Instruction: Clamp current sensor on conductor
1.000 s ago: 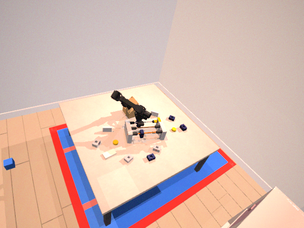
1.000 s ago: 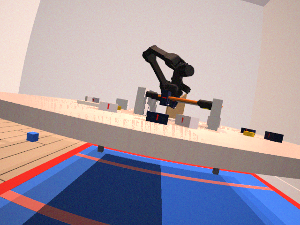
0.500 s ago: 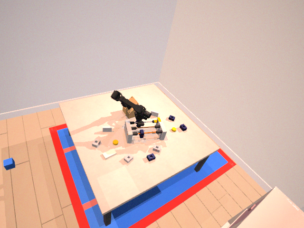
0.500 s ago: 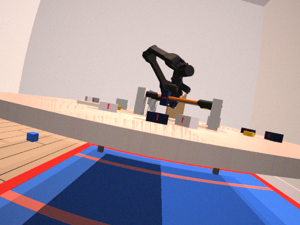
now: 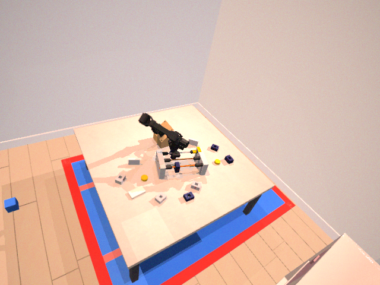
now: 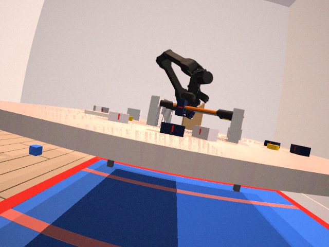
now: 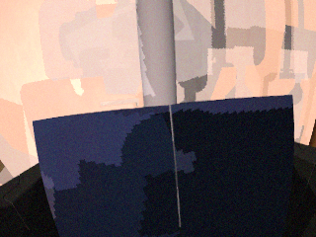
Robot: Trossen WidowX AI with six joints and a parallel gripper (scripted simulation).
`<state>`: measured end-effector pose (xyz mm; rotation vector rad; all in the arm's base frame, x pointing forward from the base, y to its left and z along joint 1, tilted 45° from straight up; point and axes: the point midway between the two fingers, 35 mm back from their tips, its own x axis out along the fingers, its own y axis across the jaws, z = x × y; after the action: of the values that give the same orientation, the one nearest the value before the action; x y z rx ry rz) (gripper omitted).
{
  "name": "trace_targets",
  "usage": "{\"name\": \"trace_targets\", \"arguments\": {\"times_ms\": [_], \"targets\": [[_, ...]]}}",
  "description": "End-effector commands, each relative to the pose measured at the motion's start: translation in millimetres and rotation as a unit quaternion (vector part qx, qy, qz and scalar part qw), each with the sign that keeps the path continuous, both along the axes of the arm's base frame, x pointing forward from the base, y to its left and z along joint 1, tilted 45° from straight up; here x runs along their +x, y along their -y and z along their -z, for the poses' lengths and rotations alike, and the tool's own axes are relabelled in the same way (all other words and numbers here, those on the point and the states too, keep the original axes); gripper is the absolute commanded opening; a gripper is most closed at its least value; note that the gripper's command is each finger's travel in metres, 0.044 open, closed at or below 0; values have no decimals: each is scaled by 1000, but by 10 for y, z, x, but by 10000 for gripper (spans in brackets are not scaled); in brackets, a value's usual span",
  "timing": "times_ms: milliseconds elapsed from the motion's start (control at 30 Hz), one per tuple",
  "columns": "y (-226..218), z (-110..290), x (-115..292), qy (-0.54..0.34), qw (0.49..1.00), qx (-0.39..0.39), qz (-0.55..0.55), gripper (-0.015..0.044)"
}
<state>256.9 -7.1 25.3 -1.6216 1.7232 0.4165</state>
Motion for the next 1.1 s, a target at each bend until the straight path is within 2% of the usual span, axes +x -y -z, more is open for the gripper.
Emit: {"name": "trace_targets", "arguments": {"times_ms": [0, 400, 933, 967, 1067], "targets": [[-1, 0, 3, 1, 1000, 0, 0, 0], [-1, 0, 3, 1, 1000, 0, 0, 0], [-7, -2, 1, -2, 1000, 2, 2, 420], [-29, -11, 4, -9, 1000, 7, 8, 440], [-159, -78, 9, -49, 997, 35, 45, 440]]}}
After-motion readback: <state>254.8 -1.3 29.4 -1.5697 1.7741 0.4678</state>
